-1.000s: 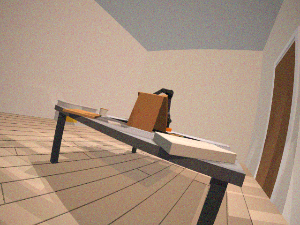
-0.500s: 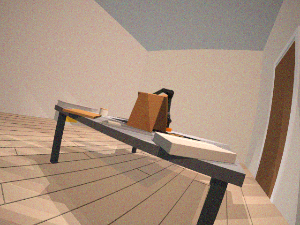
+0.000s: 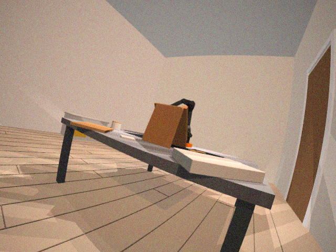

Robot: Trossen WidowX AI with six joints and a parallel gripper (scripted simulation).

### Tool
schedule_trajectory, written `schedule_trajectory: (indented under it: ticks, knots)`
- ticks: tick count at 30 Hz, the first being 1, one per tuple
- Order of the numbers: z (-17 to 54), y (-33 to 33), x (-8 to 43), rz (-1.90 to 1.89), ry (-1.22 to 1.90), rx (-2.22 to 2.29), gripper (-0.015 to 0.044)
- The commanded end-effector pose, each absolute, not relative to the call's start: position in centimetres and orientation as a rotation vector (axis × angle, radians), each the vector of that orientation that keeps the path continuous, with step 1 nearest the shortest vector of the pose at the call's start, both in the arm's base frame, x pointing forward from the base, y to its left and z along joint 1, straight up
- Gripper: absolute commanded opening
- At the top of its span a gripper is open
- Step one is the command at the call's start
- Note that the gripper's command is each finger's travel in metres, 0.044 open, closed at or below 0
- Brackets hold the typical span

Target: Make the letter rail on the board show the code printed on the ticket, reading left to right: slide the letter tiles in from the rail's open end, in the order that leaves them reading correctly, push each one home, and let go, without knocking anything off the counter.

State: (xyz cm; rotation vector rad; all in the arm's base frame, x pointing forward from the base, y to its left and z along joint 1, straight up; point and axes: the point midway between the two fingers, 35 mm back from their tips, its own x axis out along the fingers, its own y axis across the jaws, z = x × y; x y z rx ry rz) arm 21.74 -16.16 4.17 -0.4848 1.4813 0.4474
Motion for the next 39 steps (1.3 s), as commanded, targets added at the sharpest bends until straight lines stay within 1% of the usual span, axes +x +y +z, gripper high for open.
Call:
schedule_trajectory:
  ticks: [1,13,25,39]
  knots:
    - [4.8,-16.5,23.6,0.394,1.404,-0.451,0.0000]
    - [8.9,-17.4,30.9,0.249,1.060,-0.290,0.0000]
    - [15.2,-17.7,36.9,0.227,0.718,-0.136,0.0000]
    - [16.0,-17.7,37.4,0.232,0.680,-0.120,0.0000]
